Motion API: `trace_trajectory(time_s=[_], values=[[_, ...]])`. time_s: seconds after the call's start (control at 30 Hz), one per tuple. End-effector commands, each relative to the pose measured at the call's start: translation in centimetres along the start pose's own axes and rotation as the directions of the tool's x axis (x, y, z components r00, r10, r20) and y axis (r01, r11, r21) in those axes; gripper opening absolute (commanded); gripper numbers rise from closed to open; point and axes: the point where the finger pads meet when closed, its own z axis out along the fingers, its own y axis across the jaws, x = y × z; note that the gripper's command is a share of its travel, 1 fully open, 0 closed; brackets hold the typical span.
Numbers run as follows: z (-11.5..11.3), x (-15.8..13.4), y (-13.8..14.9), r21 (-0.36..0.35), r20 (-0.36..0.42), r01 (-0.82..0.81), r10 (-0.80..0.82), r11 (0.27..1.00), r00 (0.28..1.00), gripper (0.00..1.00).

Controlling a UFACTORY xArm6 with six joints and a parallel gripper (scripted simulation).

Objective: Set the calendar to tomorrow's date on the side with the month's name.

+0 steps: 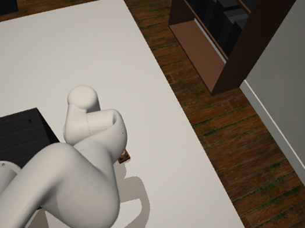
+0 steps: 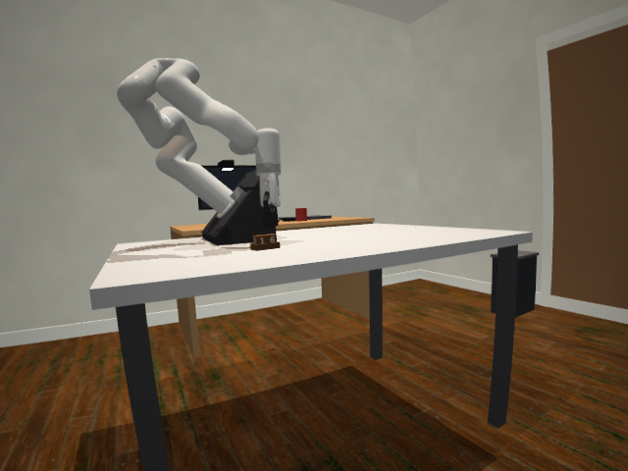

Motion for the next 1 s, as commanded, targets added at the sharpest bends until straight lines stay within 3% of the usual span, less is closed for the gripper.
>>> trace_trajectory(time_s=[0.0, 0.97], values=[[-0.1, -0.8, -0.9, 0.001, 0.003, -0.001, 0.001, 1.000, 1.000, 1.00], [-0.1, -5.4, -6.4, 0.001, 0.003, -0.001, 0.001, 1.000, 1.000, 1.00]])
